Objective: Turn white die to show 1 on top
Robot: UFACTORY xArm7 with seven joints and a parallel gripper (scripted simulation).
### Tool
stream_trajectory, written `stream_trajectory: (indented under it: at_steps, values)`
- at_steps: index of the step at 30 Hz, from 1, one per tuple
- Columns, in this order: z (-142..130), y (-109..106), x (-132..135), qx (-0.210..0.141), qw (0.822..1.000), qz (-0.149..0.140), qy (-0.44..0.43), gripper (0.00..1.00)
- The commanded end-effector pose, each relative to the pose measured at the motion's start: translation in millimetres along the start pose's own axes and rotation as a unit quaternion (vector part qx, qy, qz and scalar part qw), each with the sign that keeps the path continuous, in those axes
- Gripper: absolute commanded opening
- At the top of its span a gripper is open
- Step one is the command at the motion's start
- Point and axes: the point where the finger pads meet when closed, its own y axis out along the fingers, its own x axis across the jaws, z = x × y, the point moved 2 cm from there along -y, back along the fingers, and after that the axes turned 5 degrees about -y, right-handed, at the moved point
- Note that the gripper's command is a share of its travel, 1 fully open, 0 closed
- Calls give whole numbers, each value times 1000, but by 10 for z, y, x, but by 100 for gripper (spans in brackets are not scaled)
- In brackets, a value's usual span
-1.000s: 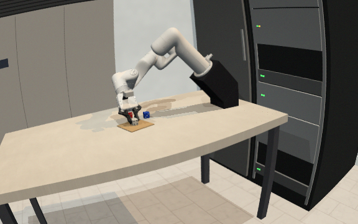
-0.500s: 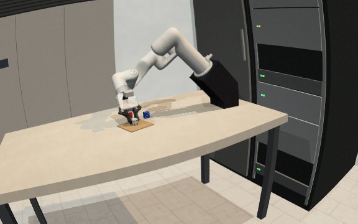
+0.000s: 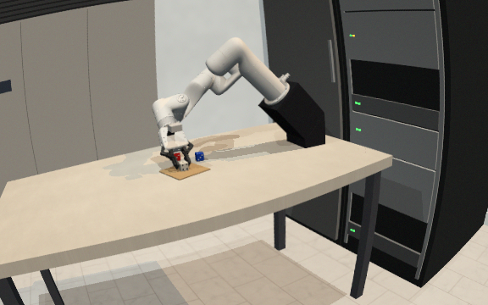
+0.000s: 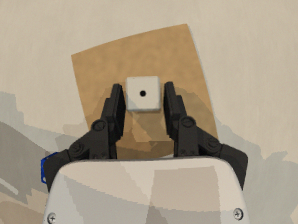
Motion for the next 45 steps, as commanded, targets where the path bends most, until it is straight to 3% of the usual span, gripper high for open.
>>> stream_trajectory:
  at_steps: [1,3,4,30,45]
  values:
    - [4,-8,6,-1,1000,-1,-1,47]
    - [4,-8,6,-1,1000,-1,-1,47]
    - [4,-8,6,-1,1000,-1,-1,69]
    - [41,-45,9,-1,1000,-1,-1,69]
    - [365,-369,37,-1,1000,-1,-1,69]
